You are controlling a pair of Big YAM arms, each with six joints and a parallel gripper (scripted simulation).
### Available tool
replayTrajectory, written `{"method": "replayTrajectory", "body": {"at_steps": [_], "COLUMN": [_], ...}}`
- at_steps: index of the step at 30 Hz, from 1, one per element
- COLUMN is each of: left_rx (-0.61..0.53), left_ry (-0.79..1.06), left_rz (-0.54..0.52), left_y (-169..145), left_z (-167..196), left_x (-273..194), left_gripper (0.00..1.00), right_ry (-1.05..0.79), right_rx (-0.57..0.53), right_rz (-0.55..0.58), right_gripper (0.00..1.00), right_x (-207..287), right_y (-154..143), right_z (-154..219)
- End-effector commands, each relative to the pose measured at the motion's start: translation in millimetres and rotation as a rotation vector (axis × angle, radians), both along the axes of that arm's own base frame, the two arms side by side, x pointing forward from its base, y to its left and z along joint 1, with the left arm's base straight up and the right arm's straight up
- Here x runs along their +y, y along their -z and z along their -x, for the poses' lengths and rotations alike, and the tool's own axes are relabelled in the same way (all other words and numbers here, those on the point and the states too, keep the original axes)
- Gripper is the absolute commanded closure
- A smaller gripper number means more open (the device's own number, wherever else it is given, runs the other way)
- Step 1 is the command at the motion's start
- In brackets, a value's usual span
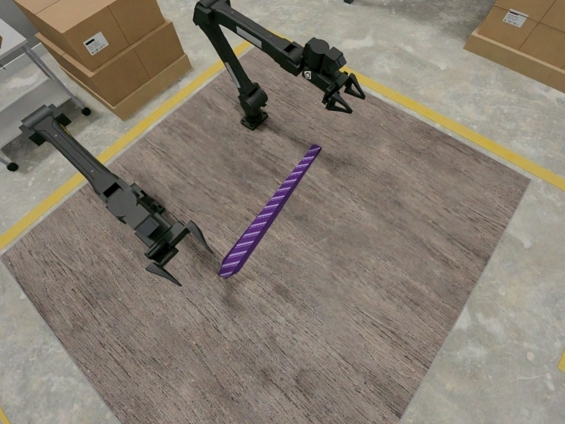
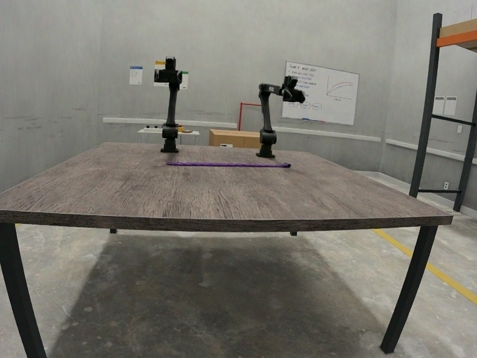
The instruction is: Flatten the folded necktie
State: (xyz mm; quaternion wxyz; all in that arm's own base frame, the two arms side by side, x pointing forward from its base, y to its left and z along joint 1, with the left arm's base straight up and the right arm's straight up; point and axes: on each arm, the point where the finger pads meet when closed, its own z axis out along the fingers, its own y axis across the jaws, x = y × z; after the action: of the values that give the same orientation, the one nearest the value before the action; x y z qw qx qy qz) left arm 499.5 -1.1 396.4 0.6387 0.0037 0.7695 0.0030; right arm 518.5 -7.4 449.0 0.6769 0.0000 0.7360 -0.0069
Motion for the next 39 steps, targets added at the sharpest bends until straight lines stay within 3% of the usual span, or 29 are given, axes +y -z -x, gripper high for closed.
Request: {"method": "replayTrajectory", "body": {"at_steps": [1, 17, 19, 34, 39], "left_rx": [-0.023, 0.165, 0.165, 0.375, 0.415], "left_ry": [-0.020, -0.043, -0.043, -0.070, -0.075], "left_rz": [0.014, 0.023, 0.023, 0.032, 0.034], "left_y": [-15, 78, 78, 181, 201], "left_z": [9, 50, 50, 95, 104], "left_x": [7, 15, 15, 24, 26], "left_gripper": [0.24, 0.40, 0.40, 0.56, 0.60], "right_ry": [-0.010, -0.010, -0.010, -0.010, -0.010], "right_rx": [-0.063, -0.063, -0.063, -0.063, -0.063], "right_rz": [-0.011, -0.011, -0.011, -0.011, -0.011], "right_gripper": [0.00, 0.00, 0.00, 0.00, 0.00], "right_x": [7, 7, 7, 7, 7], "right_y": [-32, -32, -32, -32, -32], "right_z": [-2, -2, -2, -2, -2]}}
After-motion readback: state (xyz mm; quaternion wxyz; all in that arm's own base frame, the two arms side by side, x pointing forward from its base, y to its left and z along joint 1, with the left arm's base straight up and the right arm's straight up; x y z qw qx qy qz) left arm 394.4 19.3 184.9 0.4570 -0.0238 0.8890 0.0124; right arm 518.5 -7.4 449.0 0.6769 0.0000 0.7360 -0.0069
